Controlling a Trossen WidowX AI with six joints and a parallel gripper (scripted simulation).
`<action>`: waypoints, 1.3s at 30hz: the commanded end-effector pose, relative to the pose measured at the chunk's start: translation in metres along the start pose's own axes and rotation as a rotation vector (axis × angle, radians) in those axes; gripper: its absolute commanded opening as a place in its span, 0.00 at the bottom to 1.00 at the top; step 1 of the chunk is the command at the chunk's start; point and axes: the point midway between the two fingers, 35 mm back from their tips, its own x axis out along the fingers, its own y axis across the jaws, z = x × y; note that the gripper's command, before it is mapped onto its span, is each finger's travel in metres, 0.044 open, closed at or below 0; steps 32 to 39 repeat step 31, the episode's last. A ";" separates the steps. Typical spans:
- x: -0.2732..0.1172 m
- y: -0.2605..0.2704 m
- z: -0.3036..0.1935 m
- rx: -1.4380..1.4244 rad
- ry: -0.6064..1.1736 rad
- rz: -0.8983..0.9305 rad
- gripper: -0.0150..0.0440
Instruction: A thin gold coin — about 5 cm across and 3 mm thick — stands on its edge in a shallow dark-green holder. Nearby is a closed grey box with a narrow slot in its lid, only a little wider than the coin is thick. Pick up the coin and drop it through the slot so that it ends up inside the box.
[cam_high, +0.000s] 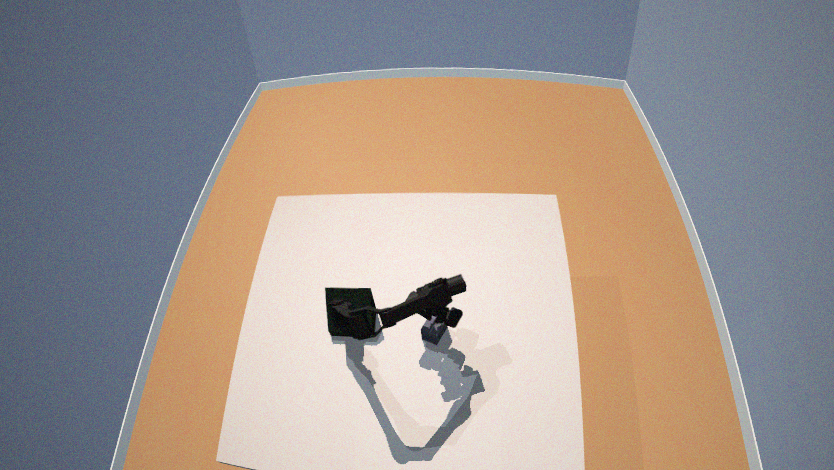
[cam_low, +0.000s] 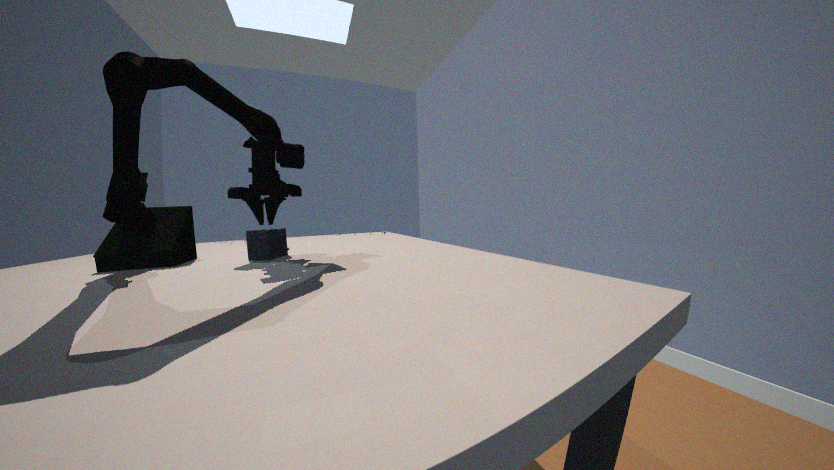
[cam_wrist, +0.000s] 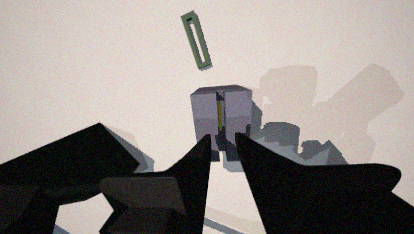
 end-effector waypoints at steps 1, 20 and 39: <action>0.000 0.000 0.000 0.001 0.000 -0.001 0.53; -0.050 0.002 -0.002 -0.004 0.006 0.002 1.00; -0.060 0.003 -0.003 -0.005 0.009 0.002 1.00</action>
